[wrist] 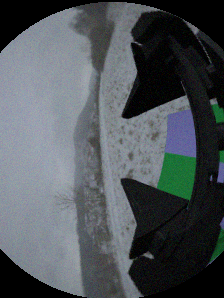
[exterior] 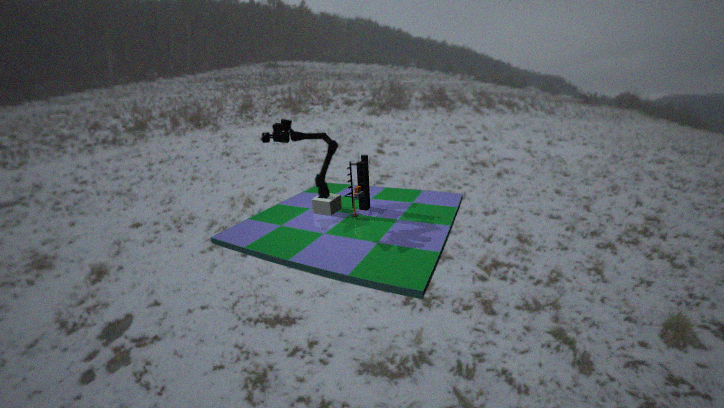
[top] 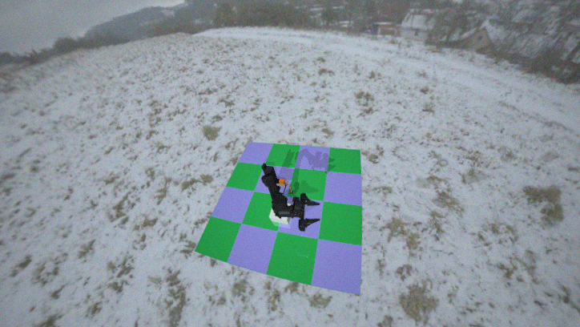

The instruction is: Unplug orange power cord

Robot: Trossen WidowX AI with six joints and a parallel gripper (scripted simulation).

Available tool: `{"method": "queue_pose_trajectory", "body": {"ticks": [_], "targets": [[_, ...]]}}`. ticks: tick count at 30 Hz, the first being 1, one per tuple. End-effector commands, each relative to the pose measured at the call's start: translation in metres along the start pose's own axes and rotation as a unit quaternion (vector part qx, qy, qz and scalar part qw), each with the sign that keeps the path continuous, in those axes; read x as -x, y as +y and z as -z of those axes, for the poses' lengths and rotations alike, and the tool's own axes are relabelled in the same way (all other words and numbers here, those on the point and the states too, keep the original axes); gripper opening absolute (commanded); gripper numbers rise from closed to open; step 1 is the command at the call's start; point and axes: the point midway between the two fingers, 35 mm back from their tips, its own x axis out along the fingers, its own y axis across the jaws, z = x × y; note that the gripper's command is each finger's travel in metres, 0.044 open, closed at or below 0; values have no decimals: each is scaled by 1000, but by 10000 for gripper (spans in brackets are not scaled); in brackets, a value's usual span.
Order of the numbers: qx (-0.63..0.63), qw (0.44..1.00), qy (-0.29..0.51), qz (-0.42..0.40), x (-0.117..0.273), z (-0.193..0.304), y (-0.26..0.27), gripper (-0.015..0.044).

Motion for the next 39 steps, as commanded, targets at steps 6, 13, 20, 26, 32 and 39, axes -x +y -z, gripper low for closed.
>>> {"method": "queue_pose_trajectory", "body": {"ticks": [6,13,20,26,32,39], "targets": [[-135,989,38,-55,-40,26,40,243],[-308,934,133,-121,-84,69,123,160],[-419,851,277,-153,-97,120,224,160],[-451,774,419,-149,-73,166,314,160],[-427,708,550,-120,-17,208,390,160],[-338,662,666,-65,72,249,444,160]]}}
